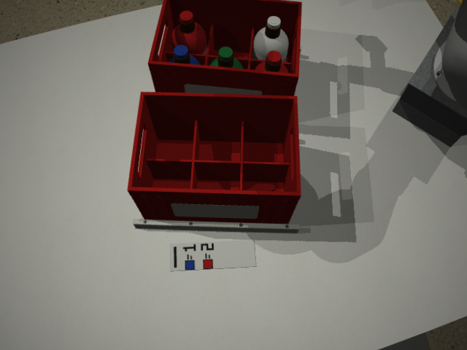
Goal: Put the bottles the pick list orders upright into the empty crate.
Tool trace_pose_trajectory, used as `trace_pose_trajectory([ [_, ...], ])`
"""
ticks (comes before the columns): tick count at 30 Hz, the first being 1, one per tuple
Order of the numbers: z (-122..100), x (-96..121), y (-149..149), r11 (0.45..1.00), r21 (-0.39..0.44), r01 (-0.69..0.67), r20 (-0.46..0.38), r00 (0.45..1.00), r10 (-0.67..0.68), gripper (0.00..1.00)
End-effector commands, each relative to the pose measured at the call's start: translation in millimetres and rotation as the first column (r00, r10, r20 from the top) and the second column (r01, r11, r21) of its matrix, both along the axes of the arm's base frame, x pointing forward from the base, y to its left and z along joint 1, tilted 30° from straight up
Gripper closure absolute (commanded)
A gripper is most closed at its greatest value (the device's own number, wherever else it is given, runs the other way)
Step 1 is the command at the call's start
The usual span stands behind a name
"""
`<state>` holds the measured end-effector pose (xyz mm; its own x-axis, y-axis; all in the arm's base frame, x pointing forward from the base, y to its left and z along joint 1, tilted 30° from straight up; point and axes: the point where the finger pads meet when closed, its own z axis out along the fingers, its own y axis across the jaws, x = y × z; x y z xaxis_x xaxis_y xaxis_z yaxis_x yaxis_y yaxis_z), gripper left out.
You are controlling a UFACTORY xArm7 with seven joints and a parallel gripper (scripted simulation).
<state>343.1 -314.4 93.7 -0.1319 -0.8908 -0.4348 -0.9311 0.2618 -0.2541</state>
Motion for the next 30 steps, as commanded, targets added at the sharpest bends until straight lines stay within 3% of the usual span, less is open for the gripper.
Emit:
trace_pose_trajectory([
  [1, 1.4, -0.1, -2.0, 1.000, -0.004, 0.003, 0.002, 1.000, -0.003, 0.35],
  [14, 1.4, -0.1, -2.0, 1.000, -0.004, 0.003, 0.002, 1.000, -0.003, 0.35],
  [20, 1.7, 19.6, 20.6, 0.983, -0.078, -0.166, 0.070, 0.983, 0.172, 0.35],
  [22, 1.7, 19.6, 20.6, 0.983, -0.078, -0.166, 0.070, 0.983, 0.172, 0.35],
  [30, 2.1, 45.9, 50.9, 0.908, -0.191, -0.372, 0.137, 0.906, 0.400, 0.35],
])
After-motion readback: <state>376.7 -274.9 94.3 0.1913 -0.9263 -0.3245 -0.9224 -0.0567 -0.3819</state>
